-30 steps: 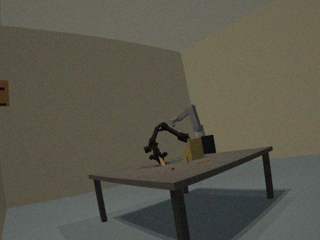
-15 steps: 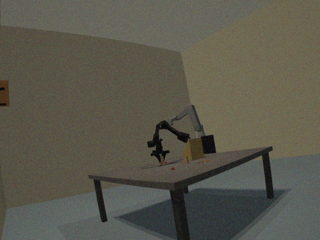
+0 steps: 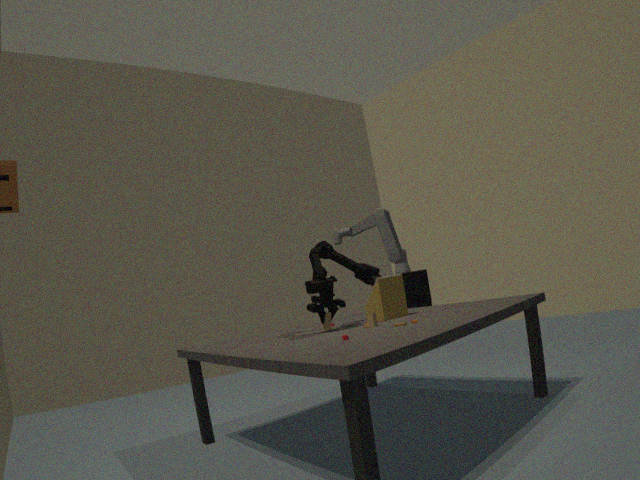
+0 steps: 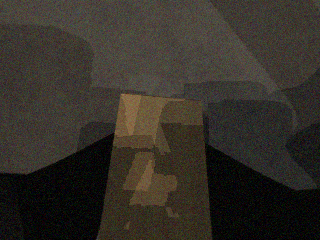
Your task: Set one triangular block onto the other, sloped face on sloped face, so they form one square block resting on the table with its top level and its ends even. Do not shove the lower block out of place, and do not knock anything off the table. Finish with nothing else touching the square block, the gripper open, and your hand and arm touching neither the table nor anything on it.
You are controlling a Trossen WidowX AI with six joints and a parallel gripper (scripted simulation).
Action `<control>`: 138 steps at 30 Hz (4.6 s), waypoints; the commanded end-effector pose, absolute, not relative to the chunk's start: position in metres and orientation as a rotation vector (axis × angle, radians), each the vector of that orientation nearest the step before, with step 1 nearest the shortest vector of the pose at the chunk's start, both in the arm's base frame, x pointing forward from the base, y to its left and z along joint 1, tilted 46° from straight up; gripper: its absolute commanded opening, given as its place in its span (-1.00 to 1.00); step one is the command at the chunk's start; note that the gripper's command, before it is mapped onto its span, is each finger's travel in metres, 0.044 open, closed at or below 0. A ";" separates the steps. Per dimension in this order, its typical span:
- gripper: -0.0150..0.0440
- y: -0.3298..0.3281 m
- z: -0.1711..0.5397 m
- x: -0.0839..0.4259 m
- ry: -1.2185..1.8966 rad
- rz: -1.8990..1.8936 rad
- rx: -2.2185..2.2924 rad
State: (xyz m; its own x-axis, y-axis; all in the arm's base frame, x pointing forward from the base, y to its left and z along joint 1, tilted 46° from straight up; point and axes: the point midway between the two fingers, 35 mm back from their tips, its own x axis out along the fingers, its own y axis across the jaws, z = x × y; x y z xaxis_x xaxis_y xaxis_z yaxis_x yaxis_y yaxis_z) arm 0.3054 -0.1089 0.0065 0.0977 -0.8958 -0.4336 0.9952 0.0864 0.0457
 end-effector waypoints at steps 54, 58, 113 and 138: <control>1.00 -0.028 0.061 0.293 0.159 -1.481 0.203; 1.00 -0.046 0.052 0.283 0.287 -1.593 0.226; 0.64 -0.122 -0.031 0.304 1.198 -1.131 1.145; -0.49 -0.100 -0.009 0.305 1.198 -1.130 1.147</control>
State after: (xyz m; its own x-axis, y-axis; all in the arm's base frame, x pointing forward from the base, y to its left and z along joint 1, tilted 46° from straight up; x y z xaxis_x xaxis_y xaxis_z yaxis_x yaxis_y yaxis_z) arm 0.3024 -0.1105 -0.0234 0.0260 -0.0202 -0.9995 0.9965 0.0803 0.0243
